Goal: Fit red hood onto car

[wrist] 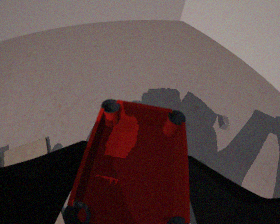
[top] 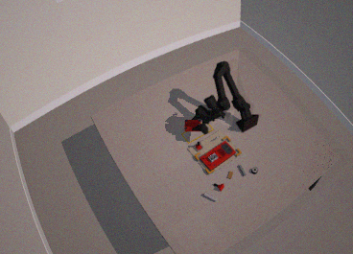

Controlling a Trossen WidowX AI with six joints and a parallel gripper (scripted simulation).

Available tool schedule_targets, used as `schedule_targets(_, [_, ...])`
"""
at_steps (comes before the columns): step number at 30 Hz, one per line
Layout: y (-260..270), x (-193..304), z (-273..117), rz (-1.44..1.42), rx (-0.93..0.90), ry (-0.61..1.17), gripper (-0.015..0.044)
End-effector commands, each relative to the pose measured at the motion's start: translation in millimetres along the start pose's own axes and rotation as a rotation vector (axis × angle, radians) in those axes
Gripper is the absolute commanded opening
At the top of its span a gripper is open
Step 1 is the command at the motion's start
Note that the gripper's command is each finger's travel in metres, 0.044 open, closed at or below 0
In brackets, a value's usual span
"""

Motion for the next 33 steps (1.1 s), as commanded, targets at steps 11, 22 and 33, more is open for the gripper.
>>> schedule_targets(11, [-2.1, -7.6, -5.8, 0.08, 0.006, -0.005, 0.0])
schedule_targets(22, [-1.7, -6.6, -5.4, 0.432, 0.005, -0.006, 0.0])
schedule_targets(33, [-1.6, -6.4, -5.4, 0.801, 0.004, -0.007, 0.0])
Point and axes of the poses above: the point midway between the two fingers, 35 mm back from their tips, its own z axis out along the fingers, its own y axis across the jaws, x = y × z, the point moved 4 cm from there along -z, back along the fingers, and after that the axes turned 8 degrees about -z, right-handed, at the moved point
